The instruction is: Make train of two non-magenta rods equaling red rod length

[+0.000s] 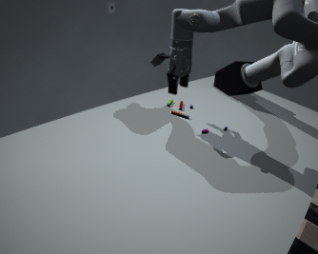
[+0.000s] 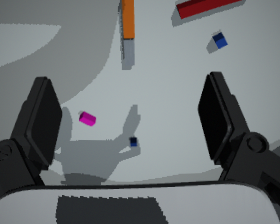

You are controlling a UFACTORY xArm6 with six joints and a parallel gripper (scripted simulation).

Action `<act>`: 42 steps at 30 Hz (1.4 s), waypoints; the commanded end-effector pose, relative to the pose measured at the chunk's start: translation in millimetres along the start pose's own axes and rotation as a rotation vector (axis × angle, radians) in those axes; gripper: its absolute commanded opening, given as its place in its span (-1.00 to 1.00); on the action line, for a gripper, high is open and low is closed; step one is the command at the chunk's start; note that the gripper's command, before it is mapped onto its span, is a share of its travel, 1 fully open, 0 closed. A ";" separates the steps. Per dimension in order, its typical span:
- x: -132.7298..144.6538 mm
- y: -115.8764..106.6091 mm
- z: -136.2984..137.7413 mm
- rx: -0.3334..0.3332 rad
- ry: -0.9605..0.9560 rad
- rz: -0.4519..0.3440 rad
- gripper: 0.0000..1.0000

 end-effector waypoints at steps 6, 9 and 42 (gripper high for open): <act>-0.4 -1.3 -0.7 -0.002 -0.001 0.003 1.00; -0.4 -1.5 -0.7 -0.002 -0.001 0.003 1.00; -0.2 -87.8 -0.5 -0.002 -0.001 0.003 1.00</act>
Point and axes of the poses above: the point where the finger pads meet when closed, its own y axis out along the fingers, its own z axis across the jaws, x = y × z, the point moved 8 cm from there along -y, back along the fingers, and after that the axes turned 8 degrees about y, right-handed, at the moved point
